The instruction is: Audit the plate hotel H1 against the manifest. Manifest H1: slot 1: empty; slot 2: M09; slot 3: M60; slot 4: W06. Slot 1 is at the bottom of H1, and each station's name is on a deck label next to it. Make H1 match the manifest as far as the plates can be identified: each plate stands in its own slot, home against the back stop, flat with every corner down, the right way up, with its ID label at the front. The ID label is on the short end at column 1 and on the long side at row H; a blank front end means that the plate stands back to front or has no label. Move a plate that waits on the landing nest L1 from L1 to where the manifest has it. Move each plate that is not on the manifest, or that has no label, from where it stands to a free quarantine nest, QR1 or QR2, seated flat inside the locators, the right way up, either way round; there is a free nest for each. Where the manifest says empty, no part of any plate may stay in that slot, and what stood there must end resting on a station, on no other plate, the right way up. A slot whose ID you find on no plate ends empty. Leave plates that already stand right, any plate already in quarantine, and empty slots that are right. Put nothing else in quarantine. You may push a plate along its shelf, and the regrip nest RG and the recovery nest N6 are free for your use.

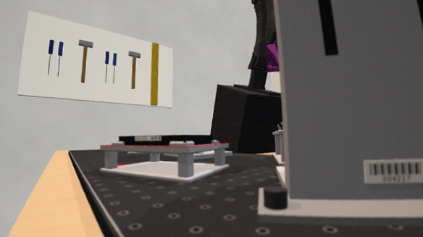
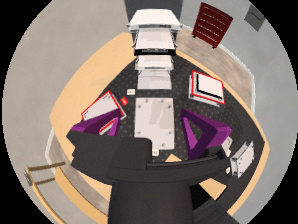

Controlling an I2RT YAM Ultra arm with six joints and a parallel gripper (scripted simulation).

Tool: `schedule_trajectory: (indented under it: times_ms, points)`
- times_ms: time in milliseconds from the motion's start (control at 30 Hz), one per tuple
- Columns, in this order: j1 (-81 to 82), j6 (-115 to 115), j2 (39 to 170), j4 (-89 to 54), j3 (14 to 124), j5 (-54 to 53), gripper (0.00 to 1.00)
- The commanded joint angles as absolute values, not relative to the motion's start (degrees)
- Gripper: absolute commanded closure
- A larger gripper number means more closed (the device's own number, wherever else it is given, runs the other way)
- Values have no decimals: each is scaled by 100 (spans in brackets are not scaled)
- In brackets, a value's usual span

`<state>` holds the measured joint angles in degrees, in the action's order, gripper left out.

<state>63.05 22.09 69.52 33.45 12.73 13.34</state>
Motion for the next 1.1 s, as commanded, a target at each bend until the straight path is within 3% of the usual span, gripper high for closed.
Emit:
schedule_trajectory:
  times_ms: [0, 1067]
  points:
    - [6275, 2192, 6569, 2511, 1354, 1320, 0]
    - [5909, 2021, 4193, -1125, 2656, 994, 0]
